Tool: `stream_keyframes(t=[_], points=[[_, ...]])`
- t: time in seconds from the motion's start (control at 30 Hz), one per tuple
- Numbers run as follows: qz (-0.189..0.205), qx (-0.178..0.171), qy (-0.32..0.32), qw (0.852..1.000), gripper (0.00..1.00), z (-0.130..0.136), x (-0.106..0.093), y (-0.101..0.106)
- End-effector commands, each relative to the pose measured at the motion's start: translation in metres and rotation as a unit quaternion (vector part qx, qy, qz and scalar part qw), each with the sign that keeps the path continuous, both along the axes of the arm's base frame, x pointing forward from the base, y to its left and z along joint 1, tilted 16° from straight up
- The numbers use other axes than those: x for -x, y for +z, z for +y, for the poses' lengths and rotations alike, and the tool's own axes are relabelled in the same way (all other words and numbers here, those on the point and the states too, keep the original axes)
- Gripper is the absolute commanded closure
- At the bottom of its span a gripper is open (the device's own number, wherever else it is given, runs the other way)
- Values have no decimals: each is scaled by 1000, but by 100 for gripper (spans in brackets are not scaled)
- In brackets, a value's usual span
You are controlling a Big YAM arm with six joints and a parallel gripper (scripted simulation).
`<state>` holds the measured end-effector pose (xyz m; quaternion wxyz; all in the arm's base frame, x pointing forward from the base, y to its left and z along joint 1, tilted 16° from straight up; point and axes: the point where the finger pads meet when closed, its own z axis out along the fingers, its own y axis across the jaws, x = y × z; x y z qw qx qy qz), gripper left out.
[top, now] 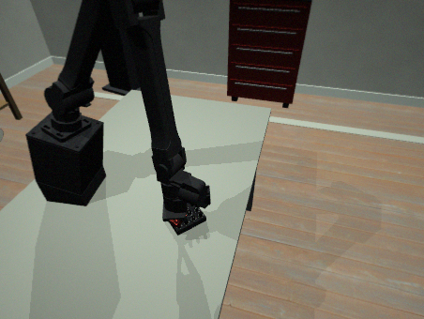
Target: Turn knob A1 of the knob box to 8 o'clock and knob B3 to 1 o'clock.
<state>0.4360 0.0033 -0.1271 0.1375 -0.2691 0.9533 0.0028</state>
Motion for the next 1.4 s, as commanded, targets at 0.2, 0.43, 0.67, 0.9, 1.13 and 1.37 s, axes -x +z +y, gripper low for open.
stream_keyframes(t=[0.2,0.43,0.67,0.9,1.13,1.37], points=[[-21,27,113,993,92,5,-11,3],[-26,44,173,984,92,5,-11,3],[-29,55,212,975,92,5,-11,3],[-31,63,238,969,92,5,-11,3],[-32,67,254,964,92,5,-11,3],[-32,69,258,963,92,5,-11,3]])
